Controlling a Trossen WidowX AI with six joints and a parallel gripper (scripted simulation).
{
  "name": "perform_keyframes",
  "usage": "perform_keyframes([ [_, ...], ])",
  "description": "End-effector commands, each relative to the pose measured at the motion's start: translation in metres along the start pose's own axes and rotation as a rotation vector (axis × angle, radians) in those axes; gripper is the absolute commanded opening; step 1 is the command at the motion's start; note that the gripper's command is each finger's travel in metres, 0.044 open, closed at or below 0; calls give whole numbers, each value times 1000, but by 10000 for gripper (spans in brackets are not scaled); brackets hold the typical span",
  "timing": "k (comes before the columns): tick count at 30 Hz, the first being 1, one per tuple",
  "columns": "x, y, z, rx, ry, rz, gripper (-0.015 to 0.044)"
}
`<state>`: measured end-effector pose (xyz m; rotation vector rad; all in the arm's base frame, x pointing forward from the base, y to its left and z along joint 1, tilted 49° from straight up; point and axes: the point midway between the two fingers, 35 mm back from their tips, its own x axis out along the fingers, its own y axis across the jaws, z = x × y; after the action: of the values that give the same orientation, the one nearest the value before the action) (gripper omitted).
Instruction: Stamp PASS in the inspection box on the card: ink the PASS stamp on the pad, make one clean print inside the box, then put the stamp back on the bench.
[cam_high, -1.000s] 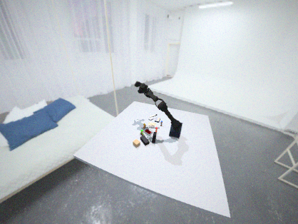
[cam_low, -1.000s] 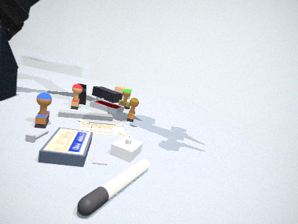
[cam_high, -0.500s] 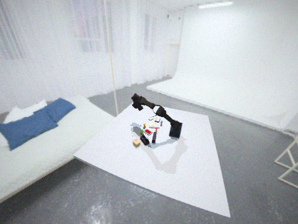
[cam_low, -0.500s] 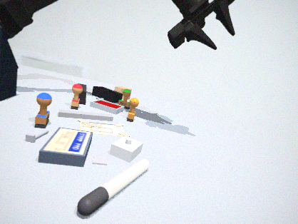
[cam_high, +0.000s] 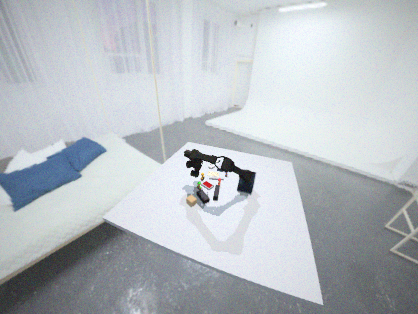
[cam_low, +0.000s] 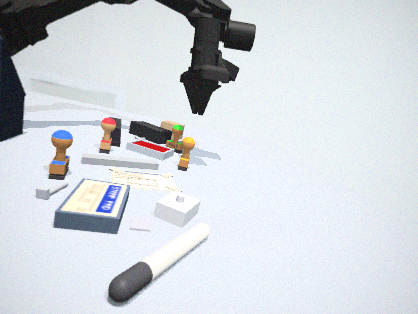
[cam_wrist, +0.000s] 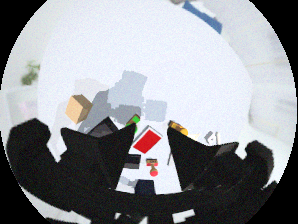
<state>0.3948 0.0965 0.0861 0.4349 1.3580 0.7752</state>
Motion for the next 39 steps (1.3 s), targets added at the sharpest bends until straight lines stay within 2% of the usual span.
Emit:
perform_keyframes([
  [1, 3, 30, -25, 184, 80, 76, 224],
  [12, 5, 31, -26, 190, 83, 78, 224],
  [39, 49, 35, -29, 190, 83, 77, 224],
])
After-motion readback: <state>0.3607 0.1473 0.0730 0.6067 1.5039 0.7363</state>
